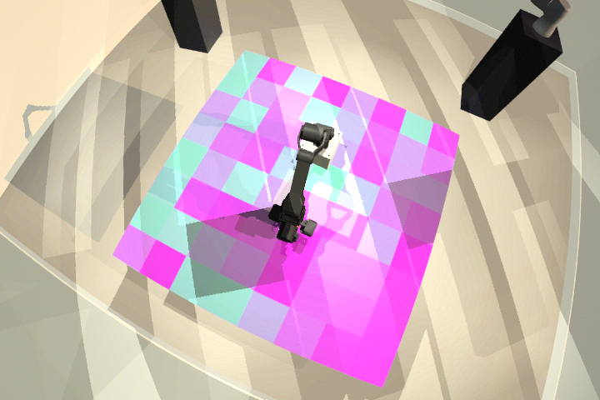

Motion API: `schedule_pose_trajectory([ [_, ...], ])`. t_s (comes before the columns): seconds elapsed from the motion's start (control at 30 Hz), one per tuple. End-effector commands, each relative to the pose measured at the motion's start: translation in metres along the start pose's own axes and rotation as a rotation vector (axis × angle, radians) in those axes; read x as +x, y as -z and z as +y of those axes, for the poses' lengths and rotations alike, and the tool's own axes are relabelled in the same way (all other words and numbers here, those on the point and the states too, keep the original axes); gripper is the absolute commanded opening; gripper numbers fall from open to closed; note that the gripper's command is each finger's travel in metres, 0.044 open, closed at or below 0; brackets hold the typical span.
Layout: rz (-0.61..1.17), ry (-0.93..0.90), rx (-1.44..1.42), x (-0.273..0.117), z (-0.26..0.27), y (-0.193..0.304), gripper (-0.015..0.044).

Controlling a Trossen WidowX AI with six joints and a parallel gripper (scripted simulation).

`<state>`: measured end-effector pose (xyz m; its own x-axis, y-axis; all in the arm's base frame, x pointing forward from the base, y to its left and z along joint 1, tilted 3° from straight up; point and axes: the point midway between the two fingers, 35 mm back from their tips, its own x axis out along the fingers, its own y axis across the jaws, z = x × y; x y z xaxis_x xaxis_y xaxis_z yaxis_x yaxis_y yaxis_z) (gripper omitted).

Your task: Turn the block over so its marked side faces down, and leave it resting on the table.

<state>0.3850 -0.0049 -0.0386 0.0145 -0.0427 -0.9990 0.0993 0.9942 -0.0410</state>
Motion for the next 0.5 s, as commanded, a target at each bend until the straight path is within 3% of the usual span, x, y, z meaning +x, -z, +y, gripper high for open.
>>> schedule_pose_trajectory([
  [0.0, 0.004, -0.004, -0.003, 0.0019, 0.0005, 0.0012, 0.0256],
  [0.03, 0.004, -0.004, -0.003, 0.0019, 0.0005, 0.0012, 0.0230],
  [0.47, 0.004, -0.004, -0.003, 0.0019, 0.0005, 0.0012, 0.0143],
])
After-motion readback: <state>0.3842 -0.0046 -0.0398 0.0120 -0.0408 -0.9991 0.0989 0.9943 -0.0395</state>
